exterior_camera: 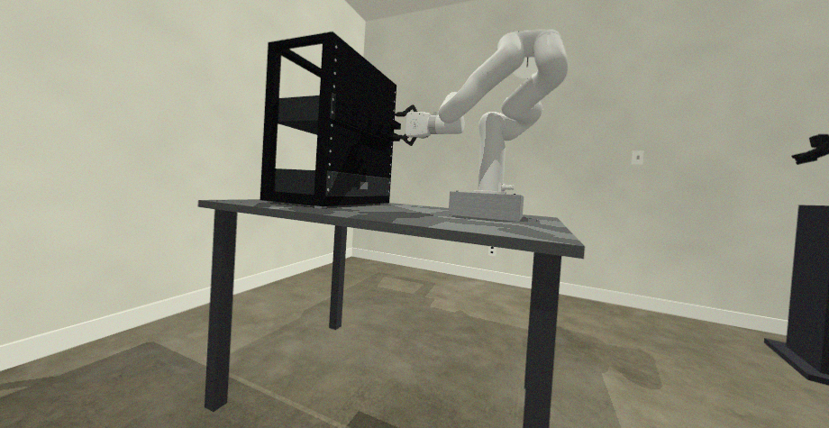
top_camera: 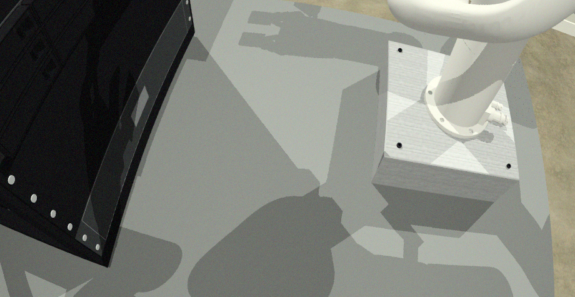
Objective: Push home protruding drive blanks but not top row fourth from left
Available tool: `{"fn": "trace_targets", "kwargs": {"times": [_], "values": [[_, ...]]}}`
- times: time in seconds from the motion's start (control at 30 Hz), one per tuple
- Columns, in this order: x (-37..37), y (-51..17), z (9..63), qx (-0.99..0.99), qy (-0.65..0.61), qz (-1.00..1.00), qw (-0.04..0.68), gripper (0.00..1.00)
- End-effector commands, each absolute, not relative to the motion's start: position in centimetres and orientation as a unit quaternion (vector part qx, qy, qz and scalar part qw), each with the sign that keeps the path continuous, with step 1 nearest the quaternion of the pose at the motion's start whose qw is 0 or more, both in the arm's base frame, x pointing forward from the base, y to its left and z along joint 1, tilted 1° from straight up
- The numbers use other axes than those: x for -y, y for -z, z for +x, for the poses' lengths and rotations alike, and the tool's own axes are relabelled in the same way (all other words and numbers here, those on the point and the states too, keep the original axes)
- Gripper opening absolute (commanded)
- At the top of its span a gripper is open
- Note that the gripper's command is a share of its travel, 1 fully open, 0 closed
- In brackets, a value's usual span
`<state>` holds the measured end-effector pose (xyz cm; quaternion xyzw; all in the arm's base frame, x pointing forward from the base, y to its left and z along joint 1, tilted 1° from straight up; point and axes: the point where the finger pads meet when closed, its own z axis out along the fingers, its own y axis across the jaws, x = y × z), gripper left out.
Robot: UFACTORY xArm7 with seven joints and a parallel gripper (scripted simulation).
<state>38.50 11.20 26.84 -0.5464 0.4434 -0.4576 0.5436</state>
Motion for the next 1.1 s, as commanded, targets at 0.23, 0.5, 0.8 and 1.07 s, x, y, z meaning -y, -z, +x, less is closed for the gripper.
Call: {"fn": "trace_targets", "kwargs": {"times": [0.23,0.5,0.8,1.07], "values": [[-11.26,-26.94,38.53,-0.443,0.458,-0.546,0.545,0.0],[-11.26,-26.94,38.53,-0.443,0.458,-0.546,0.545,0.0],[-11.26,-26.94,38.53,-0.443,0.458,-0.546,0.545,0.0],[-11.26,-26.94,38.53,-0.443,0.458,-0.546,0.545,0.0]]}}
